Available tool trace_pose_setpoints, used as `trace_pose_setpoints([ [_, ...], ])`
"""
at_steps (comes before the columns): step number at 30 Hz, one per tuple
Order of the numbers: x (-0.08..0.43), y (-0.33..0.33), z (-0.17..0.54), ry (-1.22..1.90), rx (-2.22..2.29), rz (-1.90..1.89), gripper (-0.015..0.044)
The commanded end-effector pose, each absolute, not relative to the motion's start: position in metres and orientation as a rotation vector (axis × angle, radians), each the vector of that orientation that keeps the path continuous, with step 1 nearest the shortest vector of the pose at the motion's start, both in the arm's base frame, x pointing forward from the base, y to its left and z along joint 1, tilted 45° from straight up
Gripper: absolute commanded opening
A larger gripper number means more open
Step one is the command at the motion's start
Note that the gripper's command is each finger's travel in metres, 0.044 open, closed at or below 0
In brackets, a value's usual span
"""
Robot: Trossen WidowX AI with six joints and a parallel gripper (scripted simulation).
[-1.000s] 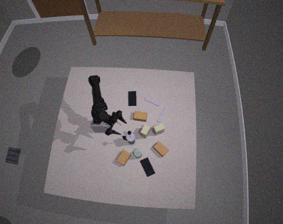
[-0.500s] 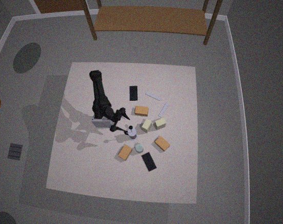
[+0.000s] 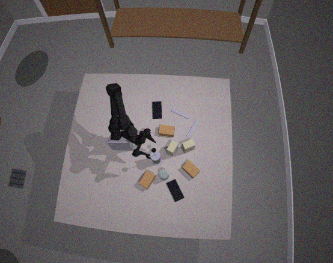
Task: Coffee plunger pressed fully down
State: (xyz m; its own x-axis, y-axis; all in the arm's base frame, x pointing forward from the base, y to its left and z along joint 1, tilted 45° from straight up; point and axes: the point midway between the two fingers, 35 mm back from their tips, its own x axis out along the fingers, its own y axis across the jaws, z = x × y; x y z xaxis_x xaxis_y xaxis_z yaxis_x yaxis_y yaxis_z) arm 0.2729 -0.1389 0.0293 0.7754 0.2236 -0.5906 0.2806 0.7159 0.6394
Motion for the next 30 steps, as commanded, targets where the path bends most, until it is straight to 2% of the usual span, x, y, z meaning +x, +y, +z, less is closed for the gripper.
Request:
trace_pose_setpoints([
  [1,0.2775,-0.1373,0.0225,0.708,0.800,-0.041,0.0440],
  [8,0.2843,-0.1346,0.0174,0.706,0.801,-0.041,0.0440],
  [20,0.2843,-0.1346,0.0174,0.706,0.801,-0.041,0.0125],
  [30,0.2843,-0.1346,0.0174,0.706,0.801,-0.041,0.0119],
])
